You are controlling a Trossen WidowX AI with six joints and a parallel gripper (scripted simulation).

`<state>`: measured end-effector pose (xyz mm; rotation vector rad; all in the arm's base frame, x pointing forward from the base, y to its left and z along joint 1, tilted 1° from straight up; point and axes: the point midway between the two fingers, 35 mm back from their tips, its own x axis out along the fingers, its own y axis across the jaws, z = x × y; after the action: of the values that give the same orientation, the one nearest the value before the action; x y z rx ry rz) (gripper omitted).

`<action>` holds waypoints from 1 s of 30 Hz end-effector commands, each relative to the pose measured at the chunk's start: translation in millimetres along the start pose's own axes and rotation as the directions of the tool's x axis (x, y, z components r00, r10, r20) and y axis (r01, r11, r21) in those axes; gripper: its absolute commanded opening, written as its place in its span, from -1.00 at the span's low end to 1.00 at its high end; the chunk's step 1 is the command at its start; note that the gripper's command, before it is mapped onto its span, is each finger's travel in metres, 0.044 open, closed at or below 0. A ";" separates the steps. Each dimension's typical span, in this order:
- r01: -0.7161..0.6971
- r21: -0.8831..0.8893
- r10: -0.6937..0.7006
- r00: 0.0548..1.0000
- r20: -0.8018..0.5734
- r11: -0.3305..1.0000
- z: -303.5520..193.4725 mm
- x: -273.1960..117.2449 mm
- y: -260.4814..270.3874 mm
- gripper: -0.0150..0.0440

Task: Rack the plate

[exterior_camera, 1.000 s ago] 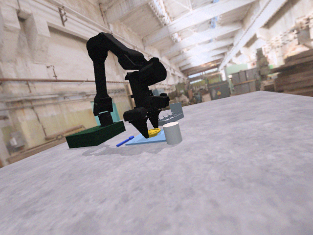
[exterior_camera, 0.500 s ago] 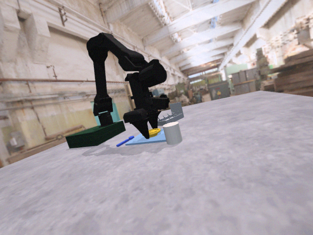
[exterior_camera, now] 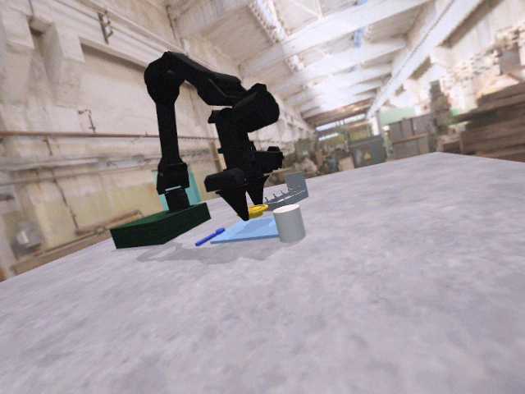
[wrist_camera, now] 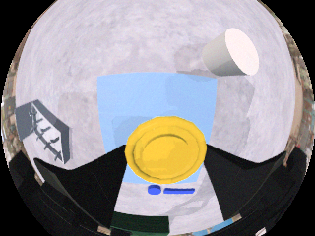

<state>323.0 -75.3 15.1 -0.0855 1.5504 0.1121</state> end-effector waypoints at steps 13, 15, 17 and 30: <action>0.006 0.000 -0.006 1.000 0.013 1.000 10.2 -79.9 -3.3 -0.49; 0.006 0.002 -0.006 1.000 0.014 1.000 10.6 -88.5 -3.0 -0.49; 0.006 0.003 -0.006 1.000 0.014 1.000 10.7 -97.0 -2.7 -0.49; 0.007 -0.003 -0.007 1.000 0.012 1.000 9.4 -145.5 -2.2 -0.49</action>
<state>330.5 -78.3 149.6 -0.0855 1.5414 0.1075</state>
